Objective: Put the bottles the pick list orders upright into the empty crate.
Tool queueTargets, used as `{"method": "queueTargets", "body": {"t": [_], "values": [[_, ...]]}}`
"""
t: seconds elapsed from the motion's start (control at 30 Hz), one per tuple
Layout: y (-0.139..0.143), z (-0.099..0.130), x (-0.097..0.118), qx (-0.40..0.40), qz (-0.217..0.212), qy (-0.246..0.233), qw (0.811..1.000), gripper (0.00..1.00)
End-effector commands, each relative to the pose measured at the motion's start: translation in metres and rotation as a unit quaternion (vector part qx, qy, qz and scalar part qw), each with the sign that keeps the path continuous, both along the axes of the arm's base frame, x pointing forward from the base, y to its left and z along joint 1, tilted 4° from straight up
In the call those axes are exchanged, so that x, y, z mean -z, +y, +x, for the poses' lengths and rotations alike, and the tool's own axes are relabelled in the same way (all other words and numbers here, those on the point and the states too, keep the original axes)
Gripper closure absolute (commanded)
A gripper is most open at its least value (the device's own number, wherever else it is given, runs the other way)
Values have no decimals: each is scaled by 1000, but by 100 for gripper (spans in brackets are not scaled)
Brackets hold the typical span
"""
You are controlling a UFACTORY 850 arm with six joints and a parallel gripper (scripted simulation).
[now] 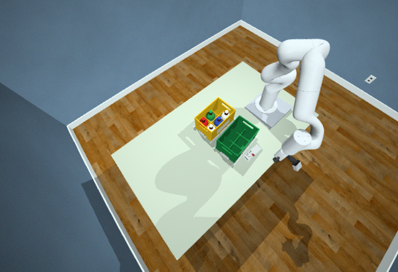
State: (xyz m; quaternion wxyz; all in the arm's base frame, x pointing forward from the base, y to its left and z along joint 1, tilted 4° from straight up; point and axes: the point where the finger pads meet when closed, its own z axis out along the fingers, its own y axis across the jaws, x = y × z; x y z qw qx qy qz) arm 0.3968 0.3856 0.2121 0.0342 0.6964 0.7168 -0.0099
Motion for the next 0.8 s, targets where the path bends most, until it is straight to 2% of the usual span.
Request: {"method": "queueTargets", "body": {"t": [0.0,0.37,0.57,0.77], "values": [[1,1,-1,0,1,-1,1000,35],[1,1,-1,0,1,-1,1000,35],[-27,9,-8,99,4,-7,995,35],[-55,18,-14,198,8,-13,980,35]]}}
